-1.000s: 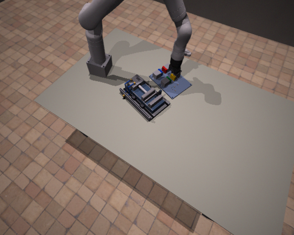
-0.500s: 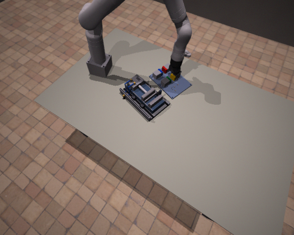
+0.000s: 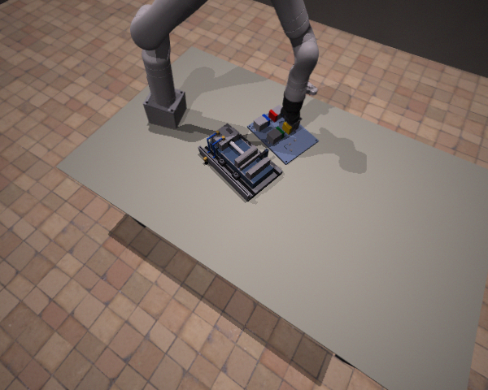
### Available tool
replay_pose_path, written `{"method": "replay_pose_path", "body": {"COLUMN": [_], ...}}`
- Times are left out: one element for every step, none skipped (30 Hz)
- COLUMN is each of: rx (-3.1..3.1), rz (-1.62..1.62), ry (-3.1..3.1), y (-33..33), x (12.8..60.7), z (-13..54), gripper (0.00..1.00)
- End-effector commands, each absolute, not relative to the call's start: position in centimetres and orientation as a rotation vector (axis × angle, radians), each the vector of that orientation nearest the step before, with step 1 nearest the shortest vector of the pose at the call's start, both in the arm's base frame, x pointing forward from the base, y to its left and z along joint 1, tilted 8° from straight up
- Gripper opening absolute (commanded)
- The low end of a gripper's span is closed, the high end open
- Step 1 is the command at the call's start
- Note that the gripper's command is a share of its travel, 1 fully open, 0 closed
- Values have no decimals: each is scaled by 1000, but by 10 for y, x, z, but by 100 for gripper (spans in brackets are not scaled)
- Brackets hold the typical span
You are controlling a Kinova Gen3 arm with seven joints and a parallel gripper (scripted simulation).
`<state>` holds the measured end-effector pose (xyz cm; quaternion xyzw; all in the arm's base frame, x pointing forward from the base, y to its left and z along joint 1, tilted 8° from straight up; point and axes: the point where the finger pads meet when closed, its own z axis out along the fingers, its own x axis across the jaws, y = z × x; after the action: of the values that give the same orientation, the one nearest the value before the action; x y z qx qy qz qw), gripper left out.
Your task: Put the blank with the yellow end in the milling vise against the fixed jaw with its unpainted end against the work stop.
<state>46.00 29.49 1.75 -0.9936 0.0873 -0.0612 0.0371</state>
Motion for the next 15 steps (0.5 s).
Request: {"method": "replay_pose_path", "body": {"rx": [-3046, -3046, -3048, -3048, -3048, -3048, -3047, -3047, -3047, -3047, -3047, -3047, -3046, -3046, -3046], "rz": [-197, -197, -191, -192, -192, -192, -193, -193, -194, -194, -194, -195, -195, -196, -196], "ry": [276, 276, 268, 269, 269, 270, 271, 271, 272, 272, 273, 274, 274, 275, 275], "y": [296, 296, 296, 296, 296, 296, 296, 296, 296, 296, 296, 296, 296, 296, 296], "x": [463, 463, 461, 461, 461, 461, 461, 462, 462, 462, 462, 462, 462, 462, 463], "z": [18, 18, 19, 19, 19, 19, 19, 19, 19, 19, 19, 19, 19, 19, 19], "gripper": [100, 100, 100, 100, 100, 100, 100, 100, 100, 100, 100, 100, 100, 100, 100]}}
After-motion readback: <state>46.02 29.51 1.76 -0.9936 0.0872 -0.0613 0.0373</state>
